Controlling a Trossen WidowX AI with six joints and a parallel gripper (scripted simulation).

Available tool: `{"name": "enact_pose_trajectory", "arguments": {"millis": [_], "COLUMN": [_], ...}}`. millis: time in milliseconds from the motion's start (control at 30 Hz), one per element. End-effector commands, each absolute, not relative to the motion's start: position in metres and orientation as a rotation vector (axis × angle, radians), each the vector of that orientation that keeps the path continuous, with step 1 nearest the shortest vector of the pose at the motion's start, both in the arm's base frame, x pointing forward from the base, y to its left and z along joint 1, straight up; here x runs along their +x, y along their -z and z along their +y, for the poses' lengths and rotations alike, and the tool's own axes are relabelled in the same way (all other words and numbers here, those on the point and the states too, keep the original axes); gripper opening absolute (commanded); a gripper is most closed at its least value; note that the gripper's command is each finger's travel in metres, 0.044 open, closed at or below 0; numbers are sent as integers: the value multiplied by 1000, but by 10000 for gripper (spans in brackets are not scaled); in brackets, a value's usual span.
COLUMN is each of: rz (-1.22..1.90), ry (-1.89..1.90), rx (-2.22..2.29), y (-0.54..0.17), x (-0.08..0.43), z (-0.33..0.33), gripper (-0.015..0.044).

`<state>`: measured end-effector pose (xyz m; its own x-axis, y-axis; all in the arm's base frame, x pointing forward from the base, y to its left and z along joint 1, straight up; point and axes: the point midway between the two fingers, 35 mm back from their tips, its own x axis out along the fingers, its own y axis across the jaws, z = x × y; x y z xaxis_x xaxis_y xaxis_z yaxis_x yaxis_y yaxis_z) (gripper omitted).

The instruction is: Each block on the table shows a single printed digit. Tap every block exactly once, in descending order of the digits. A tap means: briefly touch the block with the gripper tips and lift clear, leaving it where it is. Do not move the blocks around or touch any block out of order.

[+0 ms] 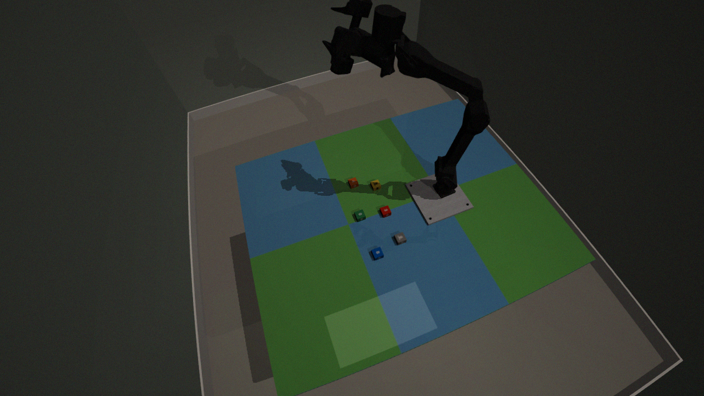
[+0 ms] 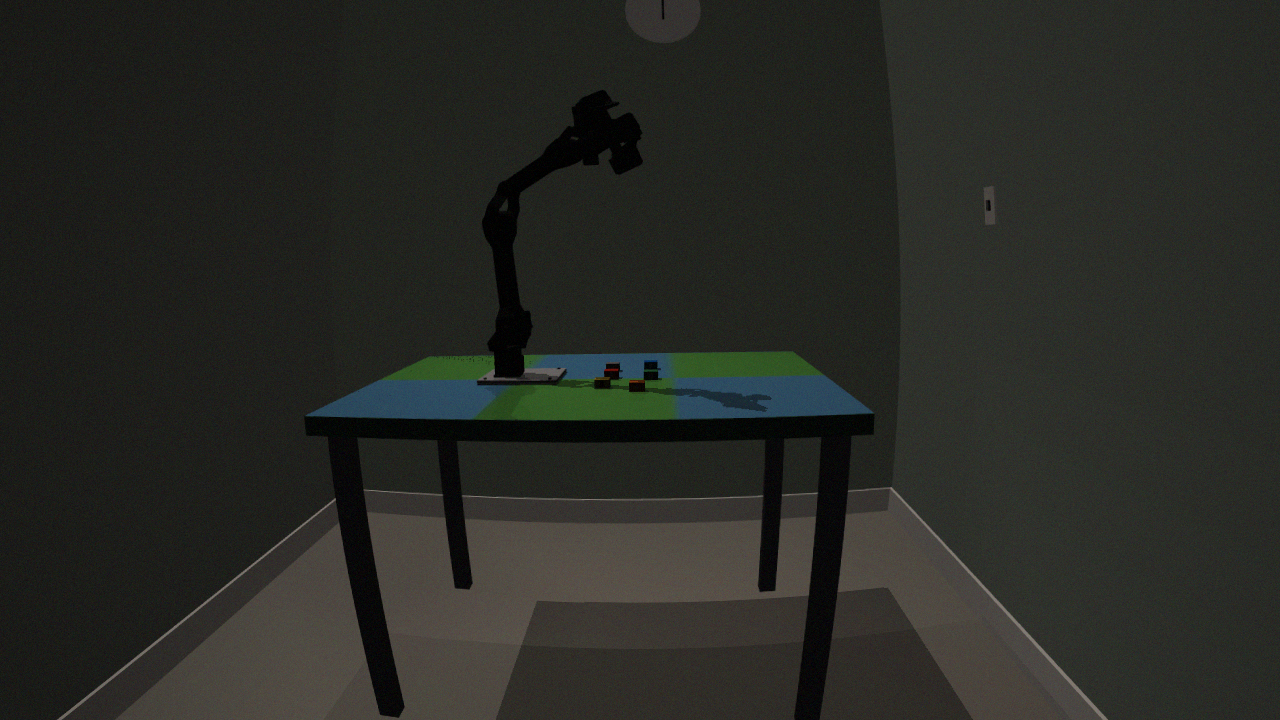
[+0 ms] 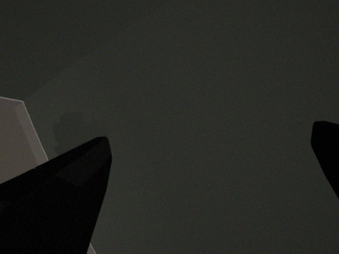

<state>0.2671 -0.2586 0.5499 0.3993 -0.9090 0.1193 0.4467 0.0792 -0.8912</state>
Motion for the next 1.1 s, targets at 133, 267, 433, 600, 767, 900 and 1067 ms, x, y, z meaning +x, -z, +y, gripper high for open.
{"name": "enact_pose_trajectory", "arguments": {"millis": [133, 267, 433, 600, 767, 900, 1067], "rz": [790, 932, 1146, 1402, 1542, 1542, 1542], "ry": [688, 503, 286, 107, 41, 41, 41], "rx": [-875, -729, -480, -158, 24, 24, 24], "y": [-419, -349, -261, -186, -159, -159, -159], "x": [336, 351, 350, 326, 308, 308, 308], "z": [-265, -255, -229, -188, -163, -163, -163], "gripper": [400, 400, 400, 400, 400, 400, 400]}}
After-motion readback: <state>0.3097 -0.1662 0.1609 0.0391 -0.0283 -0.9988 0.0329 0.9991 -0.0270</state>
